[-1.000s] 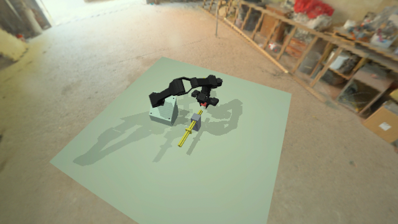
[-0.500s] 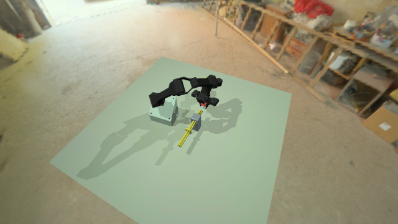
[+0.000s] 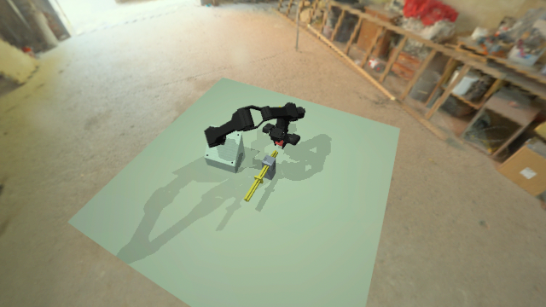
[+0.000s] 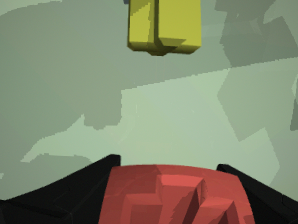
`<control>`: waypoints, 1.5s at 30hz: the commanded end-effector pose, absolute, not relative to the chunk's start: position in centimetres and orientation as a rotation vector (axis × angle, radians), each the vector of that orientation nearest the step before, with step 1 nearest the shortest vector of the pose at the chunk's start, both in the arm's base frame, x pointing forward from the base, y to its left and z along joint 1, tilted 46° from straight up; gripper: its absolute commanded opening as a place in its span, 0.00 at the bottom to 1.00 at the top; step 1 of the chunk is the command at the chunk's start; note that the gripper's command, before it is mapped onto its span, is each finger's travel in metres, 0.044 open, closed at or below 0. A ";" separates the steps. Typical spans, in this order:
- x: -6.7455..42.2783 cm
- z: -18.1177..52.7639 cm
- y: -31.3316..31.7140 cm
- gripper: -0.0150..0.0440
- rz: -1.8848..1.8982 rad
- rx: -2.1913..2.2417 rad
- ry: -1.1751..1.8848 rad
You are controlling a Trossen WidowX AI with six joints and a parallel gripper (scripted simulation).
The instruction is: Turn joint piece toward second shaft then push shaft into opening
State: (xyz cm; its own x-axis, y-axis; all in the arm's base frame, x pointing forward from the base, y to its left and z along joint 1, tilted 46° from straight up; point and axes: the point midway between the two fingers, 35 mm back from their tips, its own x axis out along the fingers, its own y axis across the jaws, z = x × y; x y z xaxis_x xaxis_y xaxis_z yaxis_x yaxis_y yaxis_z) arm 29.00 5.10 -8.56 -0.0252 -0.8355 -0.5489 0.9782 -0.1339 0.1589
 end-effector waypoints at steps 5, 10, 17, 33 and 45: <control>29.0 -8.6 5.0 0.56 -1.599 0.605 0.303; 29.0 -8.6 5.0 0.56 -1.599 0.605 0.303; 29.0 -8.6 5.0 0.56 -1.599 0.605 0.303; 29.0 -8.6 5.0 0.56 -1.599 0.605 0.303; 29.0 -8.6 5.1 0.50 -1.602 0.611 0.303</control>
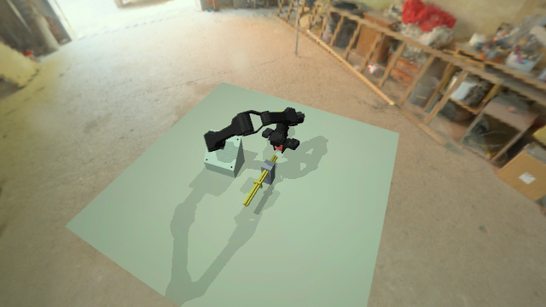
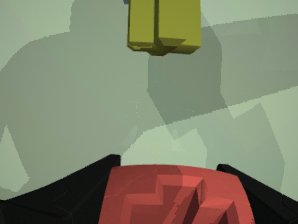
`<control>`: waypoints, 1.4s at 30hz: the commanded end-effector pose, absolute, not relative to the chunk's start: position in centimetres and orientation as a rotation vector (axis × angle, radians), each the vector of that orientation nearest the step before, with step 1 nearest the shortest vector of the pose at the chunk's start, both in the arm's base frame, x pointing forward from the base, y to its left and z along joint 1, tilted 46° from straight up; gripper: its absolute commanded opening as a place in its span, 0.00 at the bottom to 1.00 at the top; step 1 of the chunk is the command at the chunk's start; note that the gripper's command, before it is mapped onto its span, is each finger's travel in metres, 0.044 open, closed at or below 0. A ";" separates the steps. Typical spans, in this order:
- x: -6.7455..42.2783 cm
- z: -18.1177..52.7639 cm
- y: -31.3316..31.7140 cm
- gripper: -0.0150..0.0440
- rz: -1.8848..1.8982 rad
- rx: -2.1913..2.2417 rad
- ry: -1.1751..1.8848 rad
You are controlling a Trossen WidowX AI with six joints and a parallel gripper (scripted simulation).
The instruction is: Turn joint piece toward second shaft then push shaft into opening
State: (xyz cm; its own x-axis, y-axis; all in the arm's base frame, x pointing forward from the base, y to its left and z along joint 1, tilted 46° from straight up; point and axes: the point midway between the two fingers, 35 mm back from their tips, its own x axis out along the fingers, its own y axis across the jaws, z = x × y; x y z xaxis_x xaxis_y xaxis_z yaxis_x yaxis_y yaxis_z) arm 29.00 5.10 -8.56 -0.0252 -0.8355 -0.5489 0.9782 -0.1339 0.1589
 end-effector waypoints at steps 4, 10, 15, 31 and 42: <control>29.0 -8.6 5.1 0.37 -1.602 0.611 0.303; 29.0 -8.6 5.1 0.25 -1.602 0.611 0.303; 29.0 -8.7 4.9 0.25 -1.591 0.639 0.338; 29.2 -9.2 3.7 0.25 -1.497 0.815 0.566; 29.3 -9.6 3.2 0.25 -1.449 0.902 0.679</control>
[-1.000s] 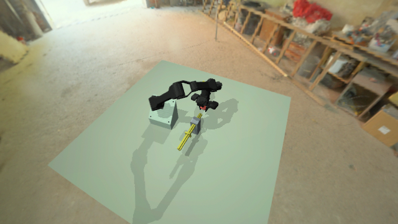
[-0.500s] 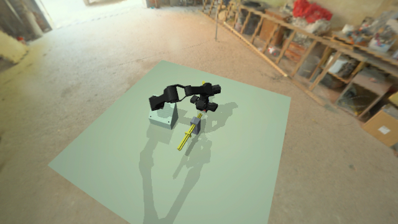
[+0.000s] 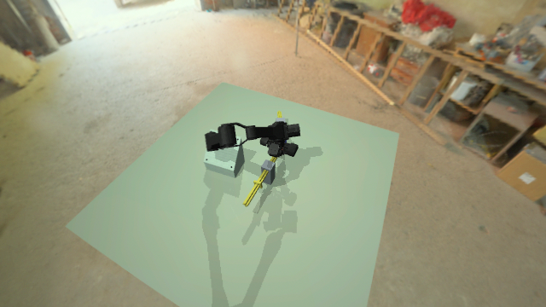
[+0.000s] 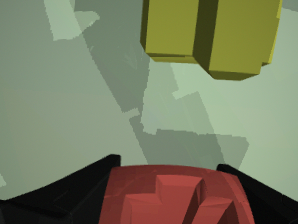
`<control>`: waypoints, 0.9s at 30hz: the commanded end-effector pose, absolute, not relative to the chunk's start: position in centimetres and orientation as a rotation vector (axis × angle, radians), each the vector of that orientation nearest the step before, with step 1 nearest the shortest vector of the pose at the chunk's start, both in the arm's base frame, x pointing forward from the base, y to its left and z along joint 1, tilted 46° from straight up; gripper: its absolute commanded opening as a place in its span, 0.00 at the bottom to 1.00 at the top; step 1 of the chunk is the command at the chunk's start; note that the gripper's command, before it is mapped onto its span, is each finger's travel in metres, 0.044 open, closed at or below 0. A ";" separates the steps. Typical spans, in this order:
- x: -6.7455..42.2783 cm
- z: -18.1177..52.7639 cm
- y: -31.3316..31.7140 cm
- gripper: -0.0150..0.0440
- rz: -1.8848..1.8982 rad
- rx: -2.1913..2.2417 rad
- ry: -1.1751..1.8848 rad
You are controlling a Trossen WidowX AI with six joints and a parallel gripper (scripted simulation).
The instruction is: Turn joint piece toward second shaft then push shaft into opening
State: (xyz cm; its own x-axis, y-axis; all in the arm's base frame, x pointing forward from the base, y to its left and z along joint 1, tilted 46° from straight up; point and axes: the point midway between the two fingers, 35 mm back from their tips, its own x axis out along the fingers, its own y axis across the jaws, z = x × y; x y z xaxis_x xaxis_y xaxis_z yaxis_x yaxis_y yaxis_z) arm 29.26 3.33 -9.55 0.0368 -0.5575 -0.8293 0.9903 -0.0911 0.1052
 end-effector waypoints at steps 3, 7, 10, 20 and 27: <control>29.3 -9.7 3.2 0.25 -1.445 0.910 0.691; 29.3 -9.7 3.1 0.25 -1.441 0.915 0.702; 29.3 -9.7 3.2 0.25 -1.441 0.913 0.702; 29.3 -9.7 3.2 0.25 -1.441 0.914 0.704; 29.3 -9.7 3.2 0.25 -1.441 0.915 0.706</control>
State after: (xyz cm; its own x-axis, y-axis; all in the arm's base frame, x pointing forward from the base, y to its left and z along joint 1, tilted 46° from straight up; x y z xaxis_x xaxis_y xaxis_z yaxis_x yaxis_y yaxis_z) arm 29.31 3.17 -9.70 0.0392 -0.5124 -0.8579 0.9914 -0.0874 0.0976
